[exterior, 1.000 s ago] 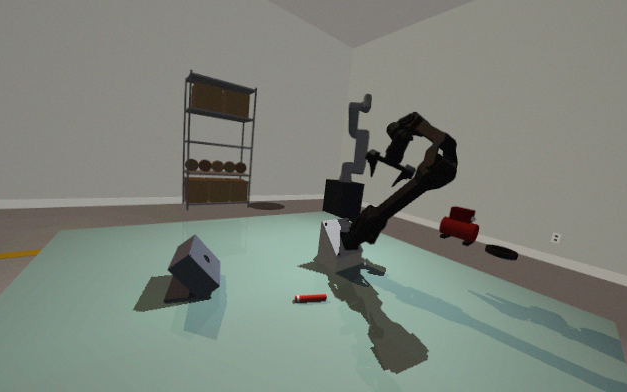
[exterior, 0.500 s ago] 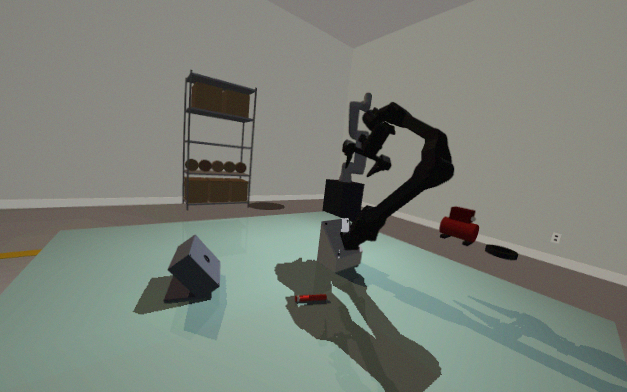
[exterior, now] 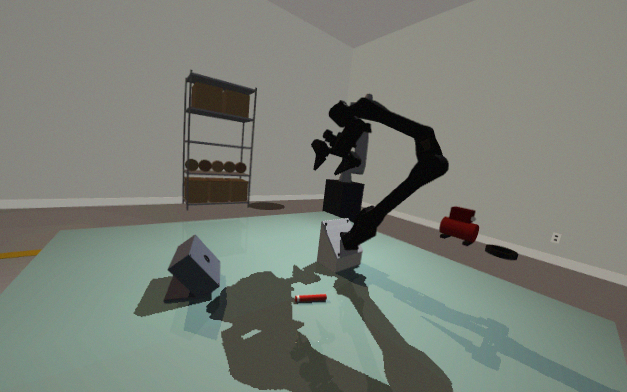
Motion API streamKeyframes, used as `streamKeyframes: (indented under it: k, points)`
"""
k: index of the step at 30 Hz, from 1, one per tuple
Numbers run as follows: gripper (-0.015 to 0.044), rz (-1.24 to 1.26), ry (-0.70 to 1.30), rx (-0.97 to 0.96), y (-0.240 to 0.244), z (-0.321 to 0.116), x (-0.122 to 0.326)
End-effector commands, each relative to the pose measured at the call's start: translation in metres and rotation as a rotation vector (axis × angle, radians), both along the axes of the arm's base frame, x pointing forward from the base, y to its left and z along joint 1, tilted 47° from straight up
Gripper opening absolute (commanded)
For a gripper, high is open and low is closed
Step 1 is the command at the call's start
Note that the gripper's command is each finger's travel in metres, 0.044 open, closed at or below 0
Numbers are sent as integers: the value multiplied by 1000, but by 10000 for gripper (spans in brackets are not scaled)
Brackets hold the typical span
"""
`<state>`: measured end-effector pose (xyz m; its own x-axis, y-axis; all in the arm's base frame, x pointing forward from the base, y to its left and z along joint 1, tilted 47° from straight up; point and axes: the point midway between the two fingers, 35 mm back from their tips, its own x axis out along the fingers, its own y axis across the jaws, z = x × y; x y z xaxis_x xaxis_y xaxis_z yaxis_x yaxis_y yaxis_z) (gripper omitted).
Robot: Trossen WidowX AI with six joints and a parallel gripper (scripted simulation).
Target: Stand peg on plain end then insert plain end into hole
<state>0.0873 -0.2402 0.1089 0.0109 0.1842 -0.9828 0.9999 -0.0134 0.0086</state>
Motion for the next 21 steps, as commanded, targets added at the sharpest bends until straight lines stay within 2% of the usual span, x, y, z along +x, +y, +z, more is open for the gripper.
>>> streamKeyframes:
  k: [1,11,21]
  points:
    - [440,106,-55,33,14,-6,29]
    - [440,401,-203,125,70,-16,103]
    - [440,686,-334,251,147,-21,154]
